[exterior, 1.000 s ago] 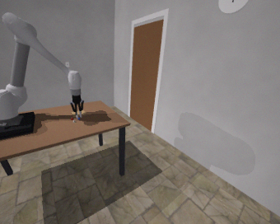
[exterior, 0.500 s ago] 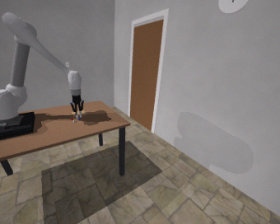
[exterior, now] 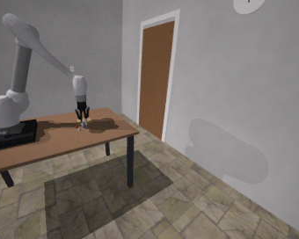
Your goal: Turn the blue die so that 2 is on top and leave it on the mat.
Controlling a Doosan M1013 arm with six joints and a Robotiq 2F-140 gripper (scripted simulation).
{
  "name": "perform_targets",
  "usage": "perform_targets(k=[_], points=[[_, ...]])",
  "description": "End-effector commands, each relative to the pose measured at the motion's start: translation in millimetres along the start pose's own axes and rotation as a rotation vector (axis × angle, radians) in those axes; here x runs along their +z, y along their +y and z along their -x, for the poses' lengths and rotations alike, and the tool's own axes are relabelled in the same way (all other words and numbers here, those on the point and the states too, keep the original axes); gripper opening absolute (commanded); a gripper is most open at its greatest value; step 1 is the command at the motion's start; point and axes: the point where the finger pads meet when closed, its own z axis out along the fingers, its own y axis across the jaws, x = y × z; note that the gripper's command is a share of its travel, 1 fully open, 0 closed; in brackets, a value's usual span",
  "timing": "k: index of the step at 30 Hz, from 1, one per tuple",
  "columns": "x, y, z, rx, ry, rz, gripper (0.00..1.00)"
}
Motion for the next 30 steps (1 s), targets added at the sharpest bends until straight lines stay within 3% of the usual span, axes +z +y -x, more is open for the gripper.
perform_targets(k=[1, 30], points=[[-0.1, 0.0, 0.0, 0.0, 0.0, 0.0, 0.19], [19.8, 0.0, 0.0, 0.0, 0.0, 0.0, 0.19]])
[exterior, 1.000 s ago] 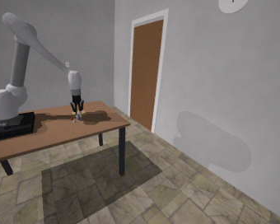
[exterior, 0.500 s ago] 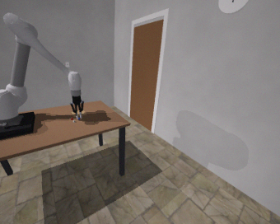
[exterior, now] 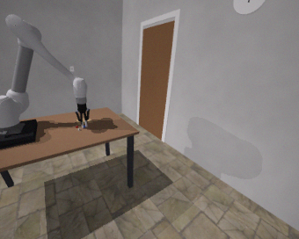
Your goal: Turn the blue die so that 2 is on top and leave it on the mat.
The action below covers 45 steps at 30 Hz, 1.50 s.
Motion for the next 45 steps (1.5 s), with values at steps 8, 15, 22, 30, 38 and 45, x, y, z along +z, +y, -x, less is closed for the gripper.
perform_targets(k=[8, 15, 22, 30, 38, 45], points=[[0.1, 0.0, 0.0, 0.0, 0.0, 0.0, 0.19], [0.1, 0.0, 0.0, 0.0, 0.0, 0.0, 0.19], [0.1, 0.0, 0.0, 0.0, 0.0, 0.0, 0.19], [0.1, 0.0, 0.0, 0.0, 0.0, 0.0, 0.19], [0.1, 0.0, 0.0, 0.0, 0.0, 0.0, 0.19], [0.1, 0.0, 0.0, 0.0, 0.0, 0.0, 0.07]])
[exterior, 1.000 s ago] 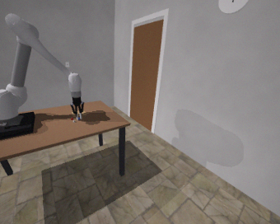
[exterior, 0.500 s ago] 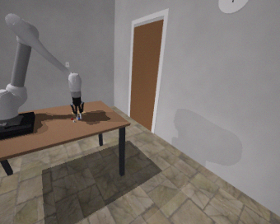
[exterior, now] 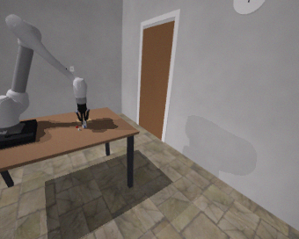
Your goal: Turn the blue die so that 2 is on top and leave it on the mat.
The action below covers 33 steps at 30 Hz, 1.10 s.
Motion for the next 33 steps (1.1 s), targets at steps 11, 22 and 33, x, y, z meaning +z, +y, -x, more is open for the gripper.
perform_targets(k=[11, 22, 33], points=[[0.0, 0.0, -0.1, 0.0, 0.0, 0.0, 0.07], [0.0, 0.0, -0.1, 0.0, 0.0, 0.0, 0.07], [-9.4, 0.0, -0.1, 0.0, 0.0, 0.0, 0.07]])
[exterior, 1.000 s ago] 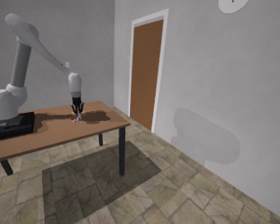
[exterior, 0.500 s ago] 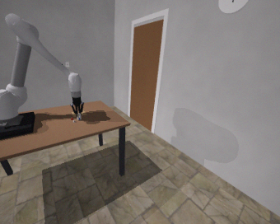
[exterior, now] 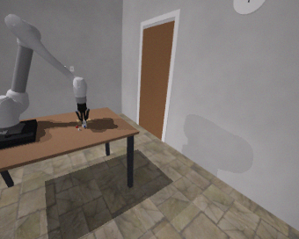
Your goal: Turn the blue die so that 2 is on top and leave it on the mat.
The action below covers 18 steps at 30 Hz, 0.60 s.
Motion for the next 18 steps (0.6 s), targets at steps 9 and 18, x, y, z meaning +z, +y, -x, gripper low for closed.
perform_targets(k=[9, 18], points=[[-49.7, 0.0, 0.0, 0.0, 0.0, 0.0, 0.07], [-94.2, 0.0, 0.0, 0.0, 0.0, 0.0, 0.07]])
